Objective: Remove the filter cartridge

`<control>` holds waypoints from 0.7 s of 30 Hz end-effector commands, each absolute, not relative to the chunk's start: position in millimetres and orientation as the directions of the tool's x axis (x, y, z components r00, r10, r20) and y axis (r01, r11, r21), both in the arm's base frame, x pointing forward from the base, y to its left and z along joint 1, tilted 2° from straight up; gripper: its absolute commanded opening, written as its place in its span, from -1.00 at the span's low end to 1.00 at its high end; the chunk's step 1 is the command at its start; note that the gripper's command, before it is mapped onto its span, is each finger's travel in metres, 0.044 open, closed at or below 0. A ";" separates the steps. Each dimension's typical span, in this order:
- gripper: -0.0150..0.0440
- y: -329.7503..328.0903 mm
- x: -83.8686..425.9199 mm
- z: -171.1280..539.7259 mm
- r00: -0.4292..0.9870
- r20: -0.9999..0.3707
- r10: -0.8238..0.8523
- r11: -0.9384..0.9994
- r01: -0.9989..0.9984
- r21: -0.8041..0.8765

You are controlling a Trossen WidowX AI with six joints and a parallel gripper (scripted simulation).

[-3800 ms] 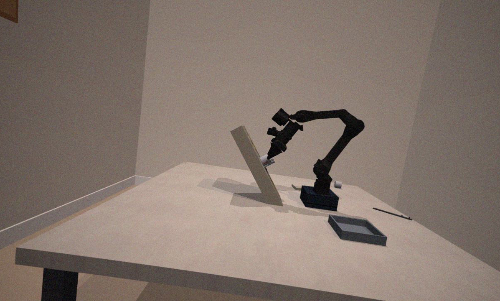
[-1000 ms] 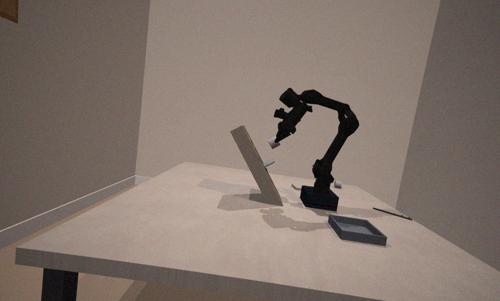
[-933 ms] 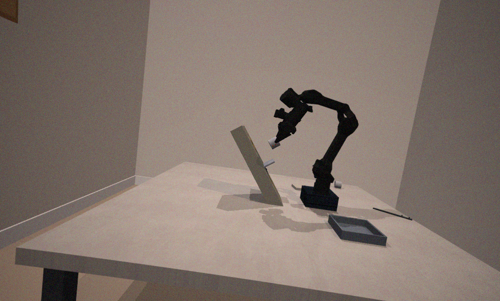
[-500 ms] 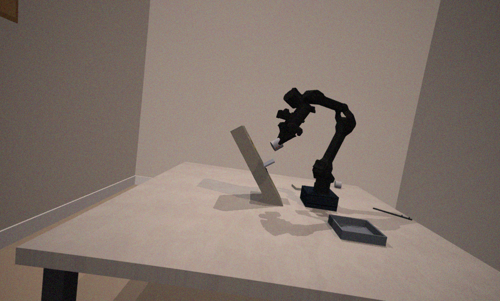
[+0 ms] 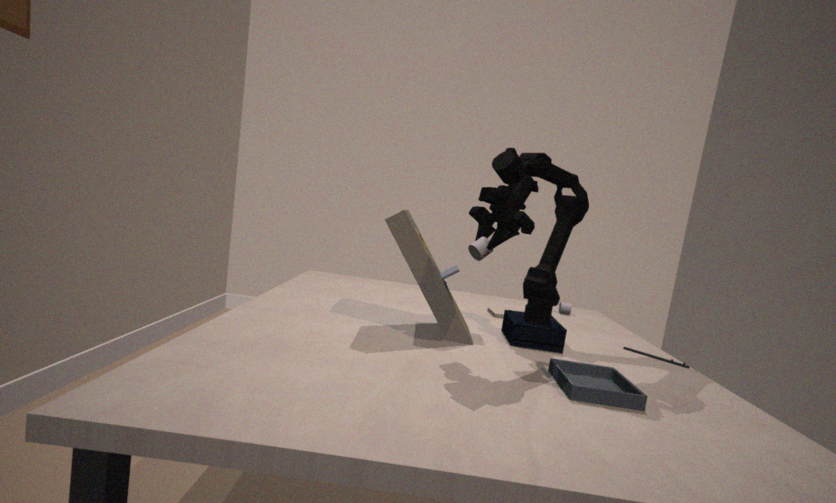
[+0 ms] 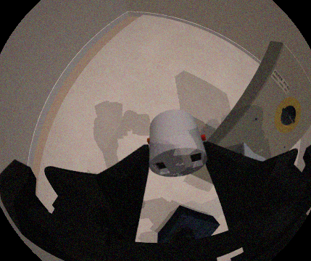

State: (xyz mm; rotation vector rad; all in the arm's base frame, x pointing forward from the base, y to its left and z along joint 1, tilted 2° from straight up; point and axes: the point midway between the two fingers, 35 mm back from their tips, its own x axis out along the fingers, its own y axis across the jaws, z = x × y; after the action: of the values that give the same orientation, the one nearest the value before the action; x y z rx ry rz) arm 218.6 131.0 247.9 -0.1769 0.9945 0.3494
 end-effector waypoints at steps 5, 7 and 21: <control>-0.49 161.5 197.7 244.3 0.453 -0.842 0.294 0.843 -0.538 0.006; -0.49 169.0 191.8 243.7 0.440 -0.841 0.316 0.816 -0.578 0.004; -0.49 214.1 143.8 239.5 0.325 -0.834 0.445 0.576 -0.817 -0.012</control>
State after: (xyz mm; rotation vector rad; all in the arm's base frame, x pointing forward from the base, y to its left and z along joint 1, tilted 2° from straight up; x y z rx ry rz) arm 153.9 207.2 241.1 -0.4463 0.9185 0.8109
